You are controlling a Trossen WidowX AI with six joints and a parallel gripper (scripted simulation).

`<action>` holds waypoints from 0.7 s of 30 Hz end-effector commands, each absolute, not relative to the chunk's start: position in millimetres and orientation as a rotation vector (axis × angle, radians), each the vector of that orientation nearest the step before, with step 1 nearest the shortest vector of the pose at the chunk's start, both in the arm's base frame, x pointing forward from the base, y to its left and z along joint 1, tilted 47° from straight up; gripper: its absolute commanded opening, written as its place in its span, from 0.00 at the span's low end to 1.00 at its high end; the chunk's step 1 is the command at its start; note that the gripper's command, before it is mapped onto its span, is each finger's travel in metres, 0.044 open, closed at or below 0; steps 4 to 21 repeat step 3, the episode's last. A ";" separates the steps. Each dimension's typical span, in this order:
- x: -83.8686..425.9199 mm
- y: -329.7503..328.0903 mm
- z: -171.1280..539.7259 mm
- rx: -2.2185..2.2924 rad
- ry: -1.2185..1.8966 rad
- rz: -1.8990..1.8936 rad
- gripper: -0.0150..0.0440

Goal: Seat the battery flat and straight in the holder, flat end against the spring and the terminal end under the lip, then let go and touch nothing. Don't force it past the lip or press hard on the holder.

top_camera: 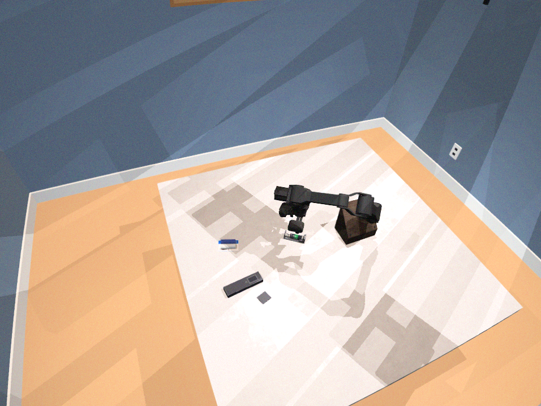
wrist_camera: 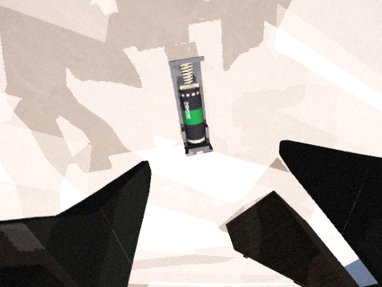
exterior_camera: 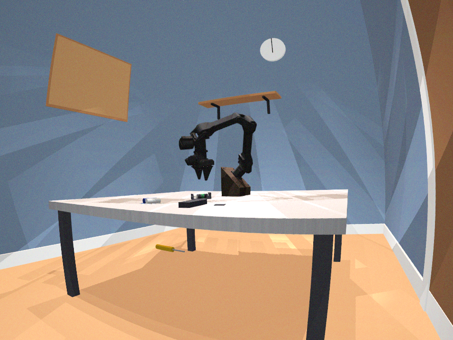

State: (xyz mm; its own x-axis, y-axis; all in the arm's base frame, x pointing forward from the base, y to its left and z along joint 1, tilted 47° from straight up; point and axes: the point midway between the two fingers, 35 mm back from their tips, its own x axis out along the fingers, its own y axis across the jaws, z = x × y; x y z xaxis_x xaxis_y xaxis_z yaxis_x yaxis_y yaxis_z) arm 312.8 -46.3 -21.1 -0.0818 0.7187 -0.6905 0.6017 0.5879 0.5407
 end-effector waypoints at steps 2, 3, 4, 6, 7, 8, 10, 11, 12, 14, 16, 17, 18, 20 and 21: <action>312.8 -46.9 -21.1 1.080 1.769 0.140 1.00; 312.8 -46.9 -21.1 1.080 1.769 0.140 1.00; 312.8 -46.9 -21.1 1.080 1.769 0.140 1.00; 312.8 -46.9 -21.1 1.080 1.769 0.140 1.00; 312.8 -46.9 -21.1 1.080 1.769 0.140 1.00; 312.8 -46.9 -21.1 1.080 1.769 0.140 1.00; 312.8 -46.9 -21.1 1.080 1.769 0.140 1.00; 312.8 -46.9 -21.1 1.080 1.769 0.140 1.00; 312.8 -46.9 -21.1 1.080 1.769 0.140 1.00; 312.8 -46.9 -21.1 1.080 1.769 0.140 1.00; 312.8 -46.9 -21.1 1.080 1.769 0.140 1.00; 312.8 -46.9 -21.1 1.080 1.769 0.140 1.00; 312.8 -46.9 -21.1 1.080 1.769 0.140 1.00; 312.8 -46.9 -21.1 1.080 1.769 0.140 1.00; 312.8 -46.9 -21.1 1.080 1.769 0.140 1.00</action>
